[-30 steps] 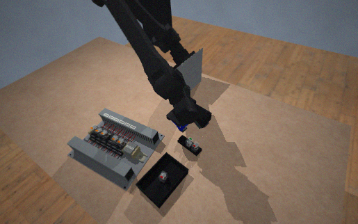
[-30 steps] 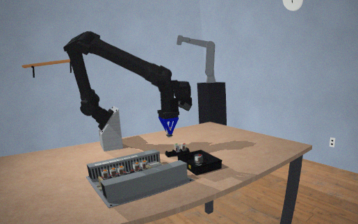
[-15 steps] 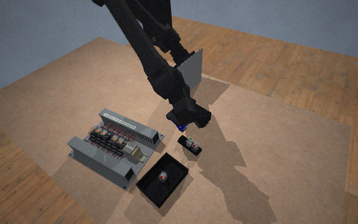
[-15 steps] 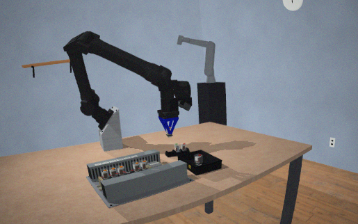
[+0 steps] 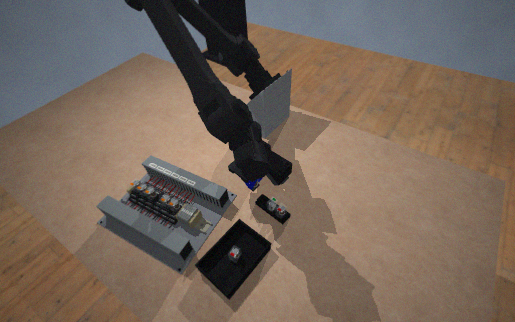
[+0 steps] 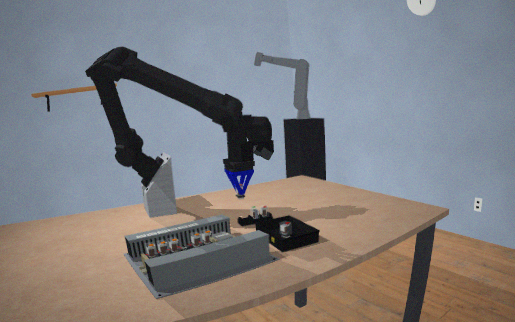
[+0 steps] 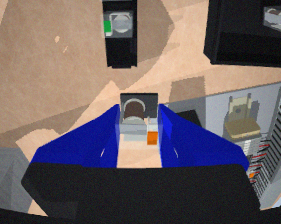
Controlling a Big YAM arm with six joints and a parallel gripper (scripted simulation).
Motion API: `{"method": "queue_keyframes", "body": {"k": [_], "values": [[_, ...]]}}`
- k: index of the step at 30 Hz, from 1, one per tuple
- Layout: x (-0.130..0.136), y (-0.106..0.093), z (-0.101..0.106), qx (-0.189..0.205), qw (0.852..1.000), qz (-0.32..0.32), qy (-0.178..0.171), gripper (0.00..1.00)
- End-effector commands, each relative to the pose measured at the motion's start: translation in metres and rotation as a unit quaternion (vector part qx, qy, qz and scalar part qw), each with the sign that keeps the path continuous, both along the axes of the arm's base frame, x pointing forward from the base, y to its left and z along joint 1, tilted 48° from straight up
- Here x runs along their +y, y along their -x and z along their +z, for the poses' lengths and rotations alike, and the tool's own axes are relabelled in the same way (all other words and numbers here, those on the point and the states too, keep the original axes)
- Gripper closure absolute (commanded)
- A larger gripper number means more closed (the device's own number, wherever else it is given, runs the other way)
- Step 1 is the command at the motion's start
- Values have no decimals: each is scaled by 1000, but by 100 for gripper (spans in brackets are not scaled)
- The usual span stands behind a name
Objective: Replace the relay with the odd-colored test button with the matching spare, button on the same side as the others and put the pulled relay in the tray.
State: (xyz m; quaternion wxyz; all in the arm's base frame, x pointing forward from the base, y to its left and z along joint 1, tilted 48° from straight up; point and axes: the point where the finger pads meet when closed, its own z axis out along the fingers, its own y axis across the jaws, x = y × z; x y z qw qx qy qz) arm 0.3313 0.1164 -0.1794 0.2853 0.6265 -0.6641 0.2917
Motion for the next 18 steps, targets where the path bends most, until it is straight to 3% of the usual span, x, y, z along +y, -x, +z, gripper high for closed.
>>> {"method": "queue_keyframes", "body": {"k": [1,13,18], "values": [[5,-21,17,-10,1000,3,-11,100],[-23,-39,42,-3,1000,2,-6,100],[-33,-62,59,-9,1000,2,-8,100]]}}
